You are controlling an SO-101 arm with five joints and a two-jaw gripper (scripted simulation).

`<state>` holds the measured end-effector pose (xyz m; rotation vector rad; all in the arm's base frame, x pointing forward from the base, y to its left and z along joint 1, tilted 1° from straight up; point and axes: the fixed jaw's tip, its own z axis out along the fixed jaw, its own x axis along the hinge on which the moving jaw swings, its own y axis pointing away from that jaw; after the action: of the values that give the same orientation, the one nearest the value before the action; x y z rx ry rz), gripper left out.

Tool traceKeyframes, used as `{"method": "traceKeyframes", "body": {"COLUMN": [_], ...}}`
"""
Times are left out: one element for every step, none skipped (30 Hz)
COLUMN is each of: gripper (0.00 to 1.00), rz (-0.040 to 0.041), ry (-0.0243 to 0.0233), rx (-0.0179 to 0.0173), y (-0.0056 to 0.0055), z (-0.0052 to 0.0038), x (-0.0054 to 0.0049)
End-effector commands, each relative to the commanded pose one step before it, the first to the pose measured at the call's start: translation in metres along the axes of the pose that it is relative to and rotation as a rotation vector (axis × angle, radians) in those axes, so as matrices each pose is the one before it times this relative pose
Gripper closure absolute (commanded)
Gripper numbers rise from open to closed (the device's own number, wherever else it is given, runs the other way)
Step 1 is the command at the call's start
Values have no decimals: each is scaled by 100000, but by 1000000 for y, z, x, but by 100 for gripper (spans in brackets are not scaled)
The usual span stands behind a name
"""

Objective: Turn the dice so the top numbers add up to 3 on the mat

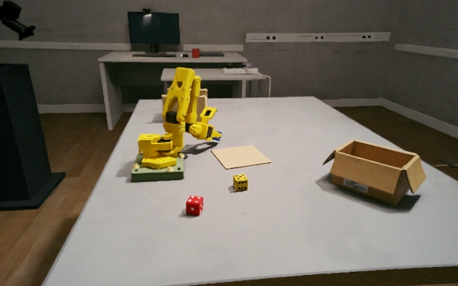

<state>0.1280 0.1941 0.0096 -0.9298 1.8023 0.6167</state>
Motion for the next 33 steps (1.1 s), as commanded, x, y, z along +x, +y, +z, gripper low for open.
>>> {"method": "traceKeyframes", "body": {"gripper": [100, 100, 100, 100, 100, 100, 100, 100, 100, 100, 100, 100, 100, 100, 100, 100, 100, 100, 100, 100, 100, 100, 100, 100, 100, 100, 100, 100, 100, 100, 100, 100, 100], "rz": [-627, 0, 0, 0, 0, 0, 0, 0, 0, 0, 0, 1, 0, 0, 0, 0, 0, 0, 0, 0, 0, 0, 0, 0, 0, 0, 0, 0, 1, 0, 0, 0, 0], "ry": [-1776, 0, 0, 0, 0, 0, 0, 0, 0, 0, 0, 2, 0, 0, 0, 0, 0, 0, 0, -3, 0, 0, 0, 0, 0, 0, 0, 0, 1, 0, 0, 0, 0], "rx": [525, 3, 0, 3, 3, 0, 0, 0, 0, 0, 0, 1, 0, 0, 3, 0, 0, 3, 0, 3, 0, 3, 0, 0, 0, 0, 0, 0, -1, 3, 0, 0, 0], "y": [-1297, 1, 0, -6, -1, 3, -4, 1, 0, 0, 0, -1, 1, 1, -4, 3, -2, -2, -2, -2, -2, 3, -4, 1, 1, 0, 0, 0, 2, -6, 0, 1, 1], "z": [1977, 274, 262, 227, 180, 133, 75, 35, 0, 0, 0, 9, 23, 59, 94, 129, 158, 175, 175, 169, 146, 117, 87, 52, 23, 0, 0, 0, 0, 12, 18, 29, 35], "x": [-896, 681, 669, 597, 494, 368, 217, 96, 12, 0, 0, 12, 54, 133, 217, 301, 374, 422, 434, 422, 380, 313, 229, 139, 60, 12, 0, 0, 2, 18, 42, 66, 96]}}
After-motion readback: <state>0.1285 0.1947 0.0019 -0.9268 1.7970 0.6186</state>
